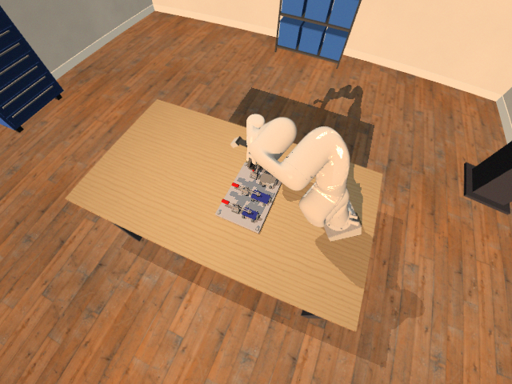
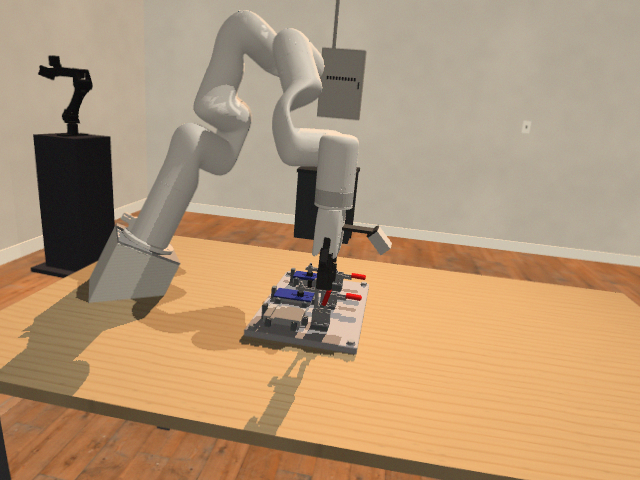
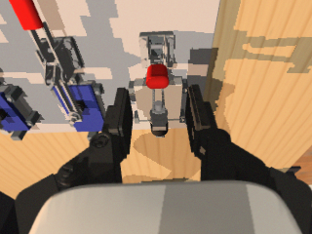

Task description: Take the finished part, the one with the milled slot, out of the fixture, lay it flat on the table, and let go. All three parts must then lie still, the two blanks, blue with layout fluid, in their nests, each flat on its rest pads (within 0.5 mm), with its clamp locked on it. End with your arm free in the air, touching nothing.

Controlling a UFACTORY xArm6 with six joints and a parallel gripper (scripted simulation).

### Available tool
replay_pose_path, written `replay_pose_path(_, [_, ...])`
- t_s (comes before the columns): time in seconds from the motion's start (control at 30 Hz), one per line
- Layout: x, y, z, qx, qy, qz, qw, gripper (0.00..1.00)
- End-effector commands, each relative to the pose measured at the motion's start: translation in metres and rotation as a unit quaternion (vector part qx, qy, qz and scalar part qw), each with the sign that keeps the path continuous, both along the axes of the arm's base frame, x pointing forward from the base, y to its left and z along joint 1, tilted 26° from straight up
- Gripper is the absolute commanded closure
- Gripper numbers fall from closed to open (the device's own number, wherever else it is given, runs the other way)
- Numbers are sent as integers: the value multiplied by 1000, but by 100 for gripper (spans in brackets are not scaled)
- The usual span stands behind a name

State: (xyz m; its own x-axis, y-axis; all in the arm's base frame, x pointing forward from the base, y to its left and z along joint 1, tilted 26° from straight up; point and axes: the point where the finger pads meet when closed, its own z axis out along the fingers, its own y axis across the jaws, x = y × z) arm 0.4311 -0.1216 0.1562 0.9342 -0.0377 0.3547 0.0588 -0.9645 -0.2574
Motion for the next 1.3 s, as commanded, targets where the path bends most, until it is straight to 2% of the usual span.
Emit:
replay_pose_path(0.0, [-1,-1,4,0,-1,0,1000,53])
replay_pose_path(0.57, [-1,-2,6,-1,-1,0,1000,53])
replay_pose_path(0.6, [-1,-2,6,-1,-1,0,1000,0])
replay_pose_path(1.27, [1,0,-1,0,-1,0,1000,0])
